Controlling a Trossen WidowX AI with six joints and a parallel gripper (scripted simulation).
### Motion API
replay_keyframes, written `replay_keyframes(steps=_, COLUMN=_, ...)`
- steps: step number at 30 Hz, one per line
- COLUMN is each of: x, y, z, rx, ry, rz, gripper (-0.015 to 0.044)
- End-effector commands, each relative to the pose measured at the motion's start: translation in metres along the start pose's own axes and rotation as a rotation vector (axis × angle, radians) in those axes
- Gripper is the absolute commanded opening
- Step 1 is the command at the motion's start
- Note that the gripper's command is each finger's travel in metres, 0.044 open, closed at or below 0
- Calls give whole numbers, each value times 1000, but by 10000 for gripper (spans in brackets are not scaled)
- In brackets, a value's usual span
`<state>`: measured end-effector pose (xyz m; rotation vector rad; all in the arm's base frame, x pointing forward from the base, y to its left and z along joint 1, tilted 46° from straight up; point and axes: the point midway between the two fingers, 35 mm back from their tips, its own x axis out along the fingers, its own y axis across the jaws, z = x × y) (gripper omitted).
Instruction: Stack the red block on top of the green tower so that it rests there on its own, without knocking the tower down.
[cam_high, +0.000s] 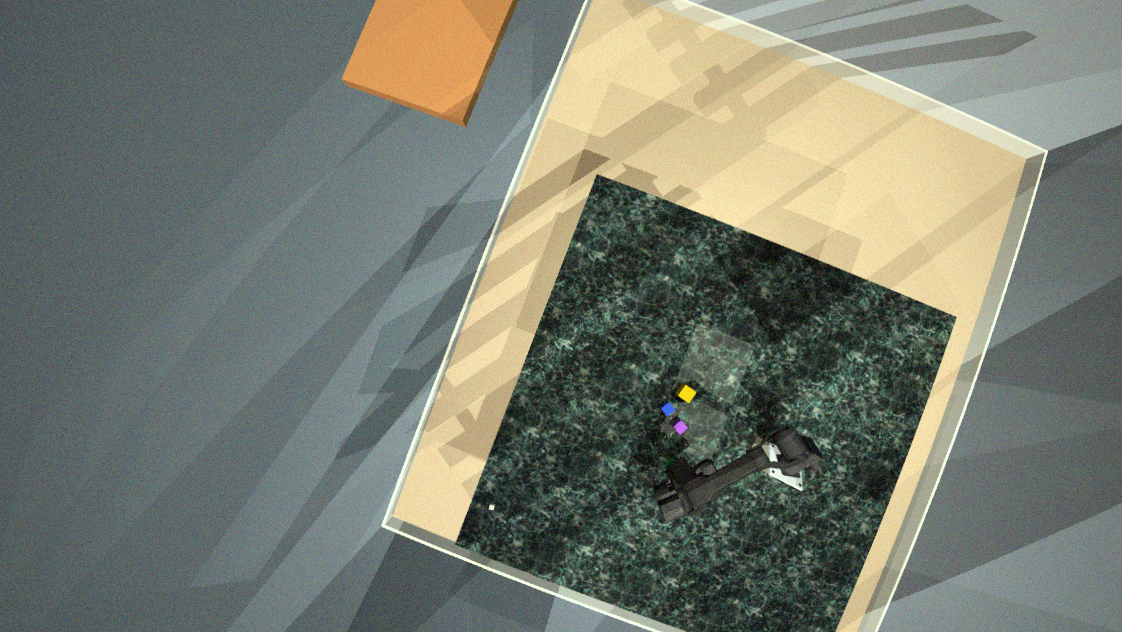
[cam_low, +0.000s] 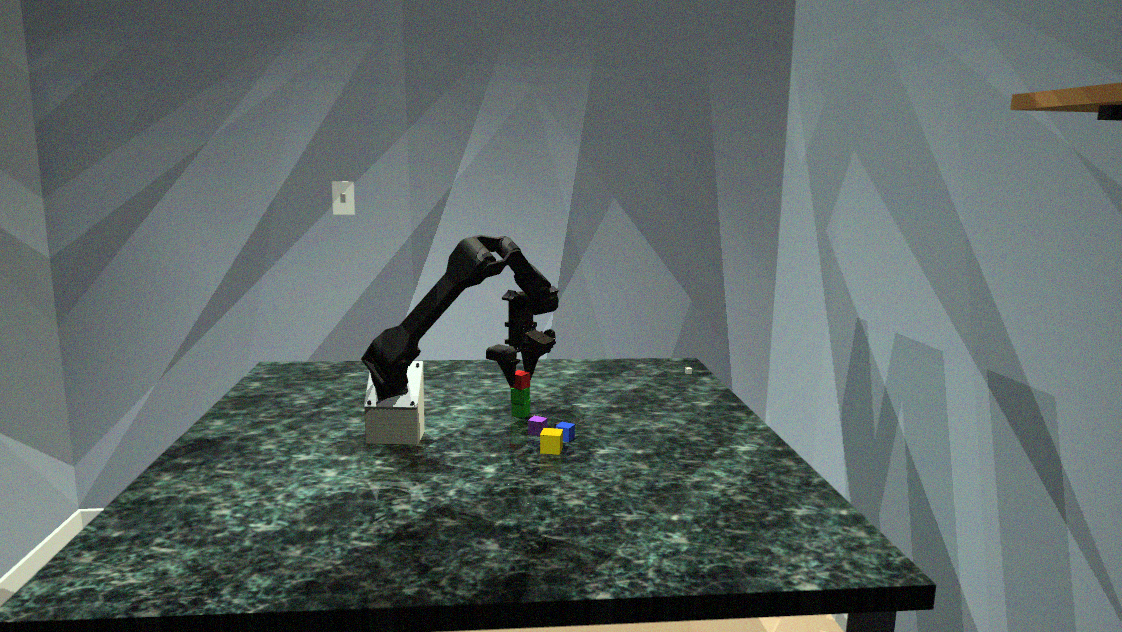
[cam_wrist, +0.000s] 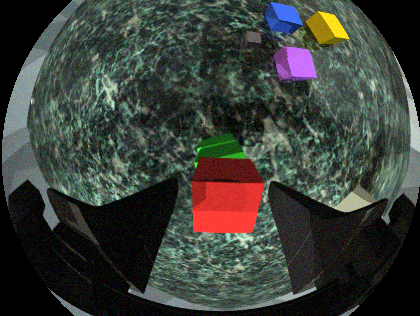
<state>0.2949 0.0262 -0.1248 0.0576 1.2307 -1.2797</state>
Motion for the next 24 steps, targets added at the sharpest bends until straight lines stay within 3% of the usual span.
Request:
replay_keyframes(steps=1, x=1, y=0, z=0, rx=2, ry=1, rz=0, gripper=420)
replay_keyframes(steps=2, x=1, y=0, z=0, rx=2, ry=1, rz=0, gripper=440)
replay_keyframes(steps=24, x=1, y=0, z=0, rx=2, ry=1, rz=0, gripper=440)
